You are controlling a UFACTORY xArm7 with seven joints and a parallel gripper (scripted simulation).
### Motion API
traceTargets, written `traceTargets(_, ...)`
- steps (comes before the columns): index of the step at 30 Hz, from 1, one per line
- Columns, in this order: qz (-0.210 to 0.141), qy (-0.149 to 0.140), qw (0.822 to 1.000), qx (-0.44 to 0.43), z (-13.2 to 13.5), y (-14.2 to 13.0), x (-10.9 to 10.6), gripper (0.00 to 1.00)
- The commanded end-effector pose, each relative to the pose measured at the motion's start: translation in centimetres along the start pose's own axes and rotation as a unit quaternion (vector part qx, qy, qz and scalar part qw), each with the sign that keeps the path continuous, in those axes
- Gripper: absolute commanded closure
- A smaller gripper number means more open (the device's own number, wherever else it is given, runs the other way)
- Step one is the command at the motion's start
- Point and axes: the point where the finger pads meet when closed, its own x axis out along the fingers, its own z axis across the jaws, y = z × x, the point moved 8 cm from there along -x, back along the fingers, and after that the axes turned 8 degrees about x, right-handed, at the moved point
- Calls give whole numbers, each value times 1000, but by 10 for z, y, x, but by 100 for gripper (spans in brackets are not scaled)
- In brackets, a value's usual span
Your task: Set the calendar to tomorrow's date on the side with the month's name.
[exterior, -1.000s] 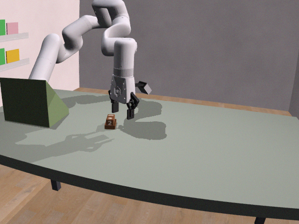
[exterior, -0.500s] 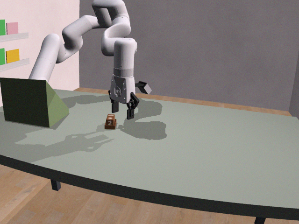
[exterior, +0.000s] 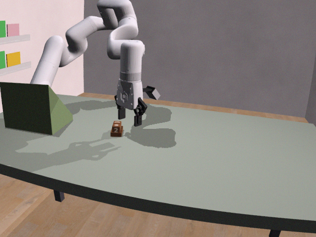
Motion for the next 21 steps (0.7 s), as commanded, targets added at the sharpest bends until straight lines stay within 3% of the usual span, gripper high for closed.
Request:
traceTargets(1,1,-2,1000,0,1,0,-2,0)
traceTargets(6,1,-2,1000,13,1,0,-2,0)
traceTargets(12,1,-2,993,120,-1,-4,-2,0)
traceTargets(21,1,-2,991,135,-7,-18,-2,0)
